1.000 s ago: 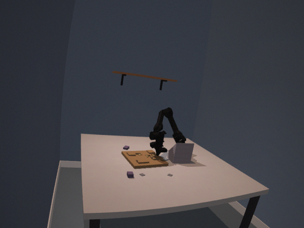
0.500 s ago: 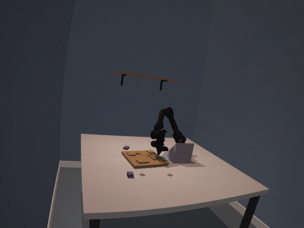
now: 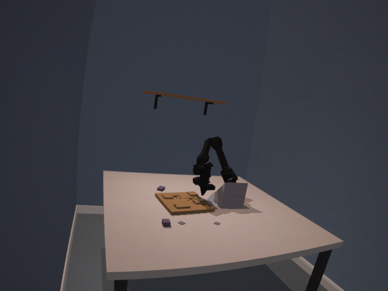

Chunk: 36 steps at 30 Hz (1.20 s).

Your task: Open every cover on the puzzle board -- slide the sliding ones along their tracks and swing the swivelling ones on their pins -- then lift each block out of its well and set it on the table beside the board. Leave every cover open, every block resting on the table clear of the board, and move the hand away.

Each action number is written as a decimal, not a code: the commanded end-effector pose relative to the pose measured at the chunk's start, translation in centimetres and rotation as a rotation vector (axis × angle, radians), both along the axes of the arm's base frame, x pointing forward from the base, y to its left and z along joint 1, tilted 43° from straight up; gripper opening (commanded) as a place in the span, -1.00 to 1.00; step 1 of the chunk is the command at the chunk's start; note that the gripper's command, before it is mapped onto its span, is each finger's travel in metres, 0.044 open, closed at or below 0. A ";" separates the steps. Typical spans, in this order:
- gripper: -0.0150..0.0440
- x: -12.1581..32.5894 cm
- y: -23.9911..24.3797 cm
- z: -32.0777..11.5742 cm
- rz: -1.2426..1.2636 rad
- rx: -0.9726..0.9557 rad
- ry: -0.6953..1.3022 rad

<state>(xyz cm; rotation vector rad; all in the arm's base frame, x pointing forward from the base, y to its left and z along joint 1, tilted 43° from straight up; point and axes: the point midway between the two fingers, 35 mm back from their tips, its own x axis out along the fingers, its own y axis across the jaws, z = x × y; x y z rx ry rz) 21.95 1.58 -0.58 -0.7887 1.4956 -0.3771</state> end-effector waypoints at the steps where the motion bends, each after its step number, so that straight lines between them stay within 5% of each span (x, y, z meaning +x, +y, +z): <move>1: -0.49 0.2 0.6 0.6 -0.005 0.011 -0.012; 11: -0.49 0.2 1.0 0.8 0.000 0.000 -0.001; 36: -0.49 9.7 10.4 -3.9 -0.008 0.018 -0.016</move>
